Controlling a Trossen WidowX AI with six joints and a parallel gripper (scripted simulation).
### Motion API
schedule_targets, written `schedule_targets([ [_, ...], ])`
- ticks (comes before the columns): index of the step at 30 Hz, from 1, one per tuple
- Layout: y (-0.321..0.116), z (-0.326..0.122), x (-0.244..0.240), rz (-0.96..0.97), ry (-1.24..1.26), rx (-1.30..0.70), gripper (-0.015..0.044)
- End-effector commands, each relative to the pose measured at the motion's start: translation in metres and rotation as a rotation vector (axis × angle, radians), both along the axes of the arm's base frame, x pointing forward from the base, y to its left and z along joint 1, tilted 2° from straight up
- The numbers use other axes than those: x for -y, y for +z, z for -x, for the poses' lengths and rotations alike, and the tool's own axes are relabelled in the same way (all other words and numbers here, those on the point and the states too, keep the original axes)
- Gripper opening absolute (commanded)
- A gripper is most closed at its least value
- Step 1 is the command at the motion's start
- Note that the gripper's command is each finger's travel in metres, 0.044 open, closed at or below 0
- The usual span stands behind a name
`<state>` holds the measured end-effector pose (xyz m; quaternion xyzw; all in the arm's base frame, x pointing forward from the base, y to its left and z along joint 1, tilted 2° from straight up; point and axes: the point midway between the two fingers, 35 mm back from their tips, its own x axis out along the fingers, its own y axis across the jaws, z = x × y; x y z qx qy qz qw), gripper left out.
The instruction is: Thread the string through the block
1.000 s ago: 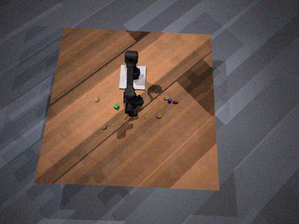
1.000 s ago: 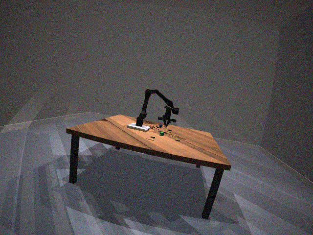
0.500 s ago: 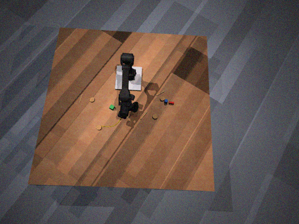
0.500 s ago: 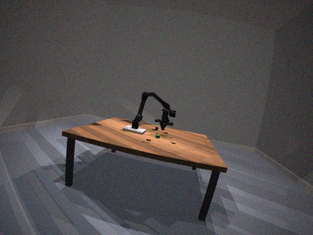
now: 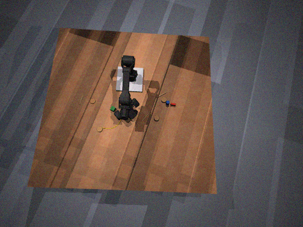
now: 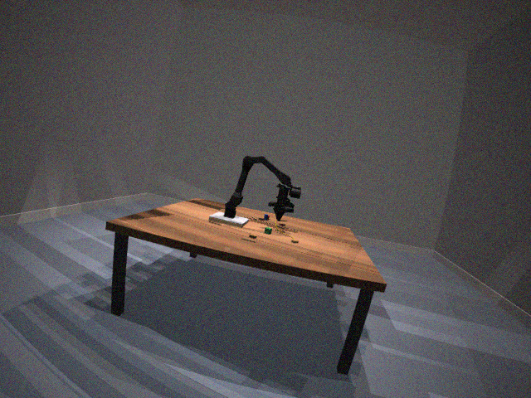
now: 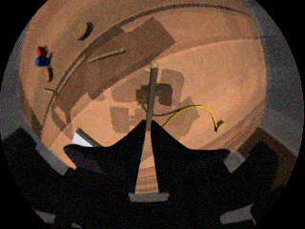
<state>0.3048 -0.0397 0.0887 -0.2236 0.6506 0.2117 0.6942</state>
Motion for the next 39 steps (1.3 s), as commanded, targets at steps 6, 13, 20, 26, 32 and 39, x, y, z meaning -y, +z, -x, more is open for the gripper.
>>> schedule_targets([
  [6, 0.000, -0.007, 0.003, -0.021, -0.313, -0.006, 0.0000],
  [13, 0.000, -0.012, 0.006, -0.037, -0.562, -0.006, 0.0000],
  [20, 0.000, -0.018, 0.008, -0.053, -0.811, -0.006, 0.0000],
  [26, 0.000, -0.022, 0.011, -0.067, -1.024, -0.007, 0.0000],
  [32, 0.001, -0.026, 0.013, -0.080, -1.237, -0.007, 0.0000],
  [39, 0.001, -0.031, 0.016, -0.097, -1.486, -0.008, 0.0000],
])
